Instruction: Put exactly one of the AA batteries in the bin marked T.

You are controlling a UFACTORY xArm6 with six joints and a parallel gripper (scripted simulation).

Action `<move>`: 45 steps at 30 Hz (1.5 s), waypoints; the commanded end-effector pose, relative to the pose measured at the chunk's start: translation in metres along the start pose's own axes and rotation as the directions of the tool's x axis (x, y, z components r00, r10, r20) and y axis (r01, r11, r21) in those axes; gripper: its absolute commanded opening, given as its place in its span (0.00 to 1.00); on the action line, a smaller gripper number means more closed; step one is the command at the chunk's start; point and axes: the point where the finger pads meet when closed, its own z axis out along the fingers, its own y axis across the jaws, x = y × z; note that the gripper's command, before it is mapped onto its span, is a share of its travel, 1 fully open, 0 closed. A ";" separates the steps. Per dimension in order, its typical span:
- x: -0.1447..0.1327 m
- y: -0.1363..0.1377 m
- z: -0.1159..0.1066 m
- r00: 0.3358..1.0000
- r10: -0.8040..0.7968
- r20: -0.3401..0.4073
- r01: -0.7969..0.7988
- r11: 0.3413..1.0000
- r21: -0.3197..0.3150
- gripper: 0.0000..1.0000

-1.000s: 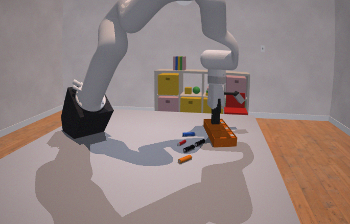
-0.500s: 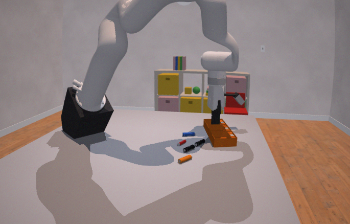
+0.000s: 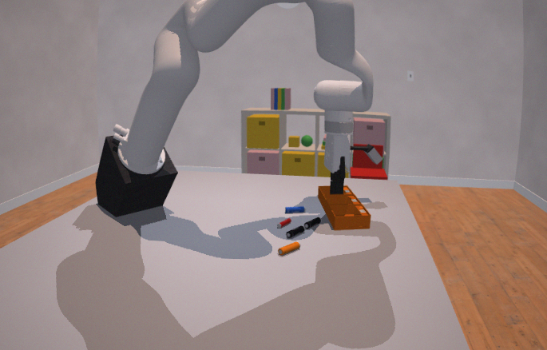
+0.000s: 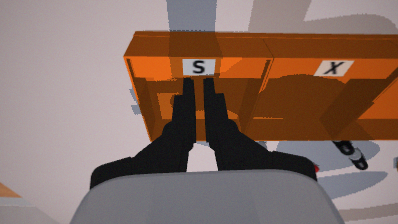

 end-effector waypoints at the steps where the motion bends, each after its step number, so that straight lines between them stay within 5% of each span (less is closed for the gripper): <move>1: 0.001 0.000 -0.001 1.000 0.001 -0.003 -0.001 1.000 0.001 0.07; 18: 0.001 0.000 -0.001 1.000 0.001 -0.003 -0.001 1.000 0.001 0.07; 45: 0.001 0.000 -0.039 1.000 0.001 -0.003 -0.001 1.000 0.002 0.07</move>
